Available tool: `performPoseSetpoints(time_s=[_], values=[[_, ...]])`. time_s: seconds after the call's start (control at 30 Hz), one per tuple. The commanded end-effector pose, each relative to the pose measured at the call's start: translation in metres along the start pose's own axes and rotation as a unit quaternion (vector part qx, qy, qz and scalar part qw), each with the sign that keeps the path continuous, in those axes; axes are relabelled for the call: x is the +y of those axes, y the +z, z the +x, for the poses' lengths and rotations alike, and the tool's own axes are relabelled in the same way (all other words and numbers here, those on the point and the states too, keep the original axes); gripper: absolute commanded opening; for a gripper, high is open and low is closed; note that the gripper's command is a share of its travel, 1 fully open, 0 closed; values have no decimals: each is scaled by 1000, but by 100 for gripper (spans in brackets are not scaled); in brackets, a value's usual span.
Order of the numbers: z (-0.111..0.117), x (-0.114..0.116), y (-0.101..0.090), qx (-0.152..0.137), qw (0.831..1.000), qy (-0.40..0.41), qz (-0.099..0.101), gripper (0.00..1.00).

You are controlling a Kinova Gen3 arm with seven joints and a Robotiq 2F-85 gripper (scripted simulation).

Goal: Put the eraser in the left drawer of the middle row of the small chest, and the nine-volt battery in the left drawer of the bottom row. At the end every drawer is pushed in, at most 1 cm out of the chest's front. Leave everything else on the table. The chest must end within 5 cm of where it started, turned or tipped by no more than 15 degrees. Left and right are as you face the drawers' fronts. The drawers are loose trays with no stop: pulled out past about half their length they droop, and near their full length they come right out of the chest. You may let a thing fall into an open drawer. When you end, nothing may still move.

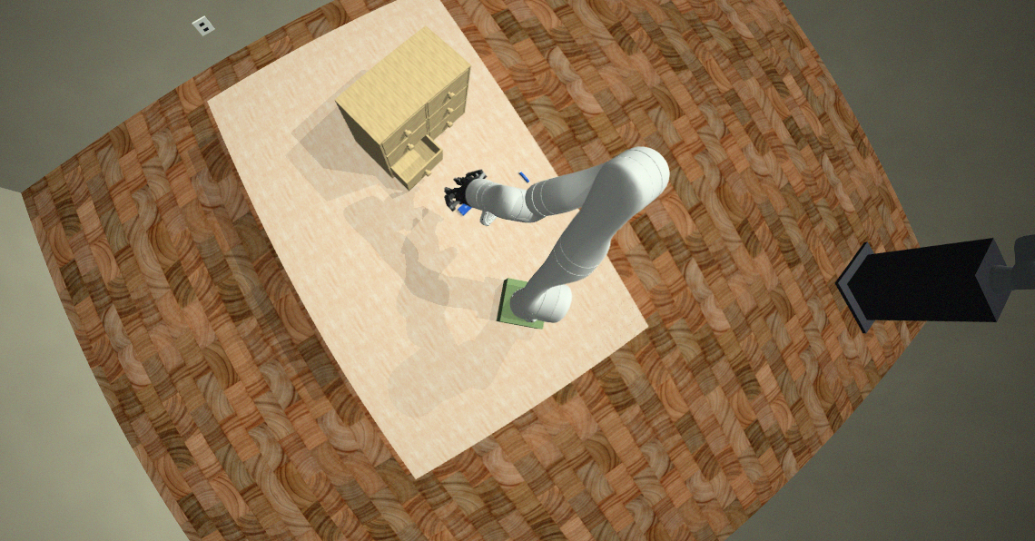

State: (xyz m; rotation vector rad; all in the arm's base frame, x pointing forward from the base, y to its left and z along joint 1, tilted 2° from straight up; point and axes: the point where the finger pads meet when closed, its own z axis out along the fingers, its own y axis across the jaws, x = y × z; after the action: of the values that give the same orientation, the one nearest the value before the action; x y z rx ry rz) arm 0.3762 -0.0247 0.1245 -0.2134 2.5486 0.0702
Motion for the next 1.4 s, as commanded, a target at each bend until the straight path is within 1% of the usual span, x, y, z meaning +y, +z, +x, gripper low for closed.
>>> performPoseSetpoints(time_s=[0.0,0.73,1.37], values=[[-1,-3,-2,-17,1000,-1,10,33],[0,-2,-3,-15,1000,0,10,33],[1,-1,-7,-4,1000,0,9,33]])
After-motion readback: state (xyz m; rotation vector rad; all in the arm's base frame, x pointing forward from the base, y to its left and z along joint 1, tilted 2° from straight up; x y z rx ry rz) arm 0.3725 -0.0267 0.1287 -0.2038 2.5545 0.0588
